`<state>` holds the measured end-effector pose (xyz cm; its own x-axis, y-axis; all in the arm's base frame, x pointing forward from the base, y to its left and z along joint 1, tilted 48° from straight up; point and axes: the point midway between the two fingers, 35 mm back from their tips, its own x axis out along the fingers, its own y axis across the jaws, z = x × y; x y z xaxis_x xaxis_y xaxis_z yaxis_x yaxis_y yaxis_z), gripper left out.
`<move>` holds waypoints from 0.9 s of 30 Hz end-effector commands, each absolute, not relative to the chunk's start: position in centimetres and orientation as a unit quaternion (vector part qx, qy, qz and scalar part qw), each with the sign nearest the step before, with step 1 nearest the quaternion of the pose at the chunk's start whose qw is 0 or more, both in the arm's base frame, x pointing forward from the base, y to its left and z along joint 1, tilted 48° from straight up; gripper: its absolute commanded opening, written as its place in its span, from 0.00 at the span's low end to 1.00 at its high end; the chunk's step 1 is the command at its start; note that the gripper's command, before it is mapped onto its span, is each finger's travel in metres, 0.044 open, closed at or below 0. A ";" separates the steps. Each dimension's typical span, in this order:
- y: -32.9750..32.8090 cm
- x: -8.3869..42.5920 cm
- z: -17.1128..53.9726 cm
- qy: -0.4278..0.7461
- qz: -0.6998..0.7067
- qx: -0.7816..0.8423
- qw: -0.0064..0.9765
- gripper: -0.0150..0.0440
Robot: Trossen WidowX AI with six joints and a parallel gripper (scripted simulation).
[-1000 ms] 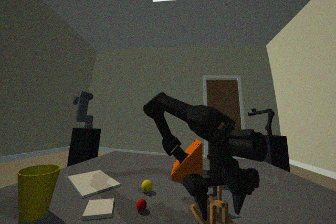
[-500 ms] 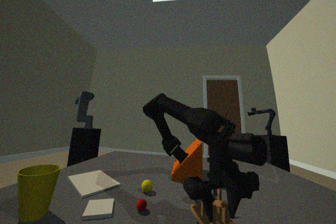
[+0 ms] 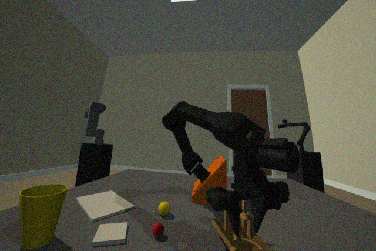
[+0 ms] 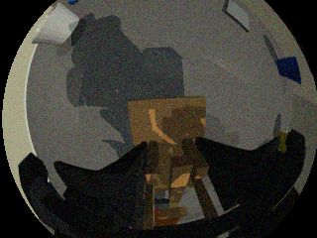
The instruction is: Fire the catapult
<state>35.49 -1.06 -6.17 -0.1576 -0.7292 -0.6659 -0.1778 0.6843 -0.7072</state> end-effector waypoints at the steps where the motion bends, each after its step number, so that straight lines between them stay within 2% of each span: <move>1: 0.9 36.2 -4.6 0.713 -0.240 -0.311 0.581 0.25; 5: 3.0 34.9 -6.4 0.721 -0.212 -0.331 0.570 0.25; 13: 8.8 29.1 -11.9 0.742 -0.127 -0.396 0.525 0.25; 27: 8.5 29.0 -13.3 0.742 -0.127 -0.396 0.526 0.25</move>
